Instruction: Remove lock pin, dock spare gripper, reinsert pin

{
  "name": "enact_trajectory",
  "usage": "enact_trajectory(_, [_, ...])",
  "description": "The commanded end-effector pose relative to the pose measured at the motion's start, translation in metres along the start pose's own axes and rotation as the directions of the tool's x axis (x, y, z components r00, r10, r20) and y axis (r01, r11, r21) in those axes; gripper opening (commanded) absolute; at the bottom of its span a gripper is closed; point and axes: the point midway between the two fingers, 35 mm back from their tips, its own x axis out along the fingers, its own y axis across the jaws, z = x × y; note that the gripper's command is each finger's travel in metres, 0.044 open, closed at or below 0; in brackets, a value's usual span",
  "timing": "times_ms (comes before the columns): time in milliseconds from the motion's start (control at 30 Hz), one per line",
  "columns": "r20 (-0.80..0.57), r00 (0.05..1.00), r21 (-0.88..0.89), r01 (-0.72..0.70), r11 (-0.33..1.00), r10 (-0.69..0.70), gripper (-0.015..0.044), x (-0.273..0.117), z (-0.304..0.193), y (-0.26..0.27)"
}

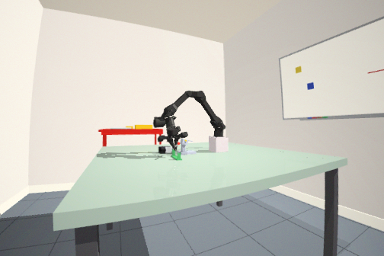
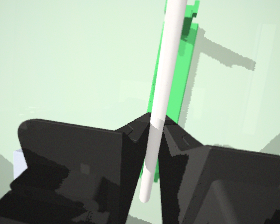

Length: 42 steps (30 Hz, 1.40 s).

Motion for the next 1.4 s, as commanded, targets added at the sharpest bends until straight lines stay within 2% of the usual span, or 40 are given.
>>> enact_trajectory(0, [0.001, 1.000, 0.004, 0.000, 1.000, 0.000, 0.0000, 0.004, -0.001, 0.000])
enact_trajectory(467, [0.000, 1.000, 0.005, -0.002, 1.000, 0.002, 0.0000, 0.022, -0.007, -0.001])
enact_trajectory(1367, [0.007, 1.000, 0.005, 0.010, 1.000, -0.010, 0.0000, 0.029, -0.009, -0.001])
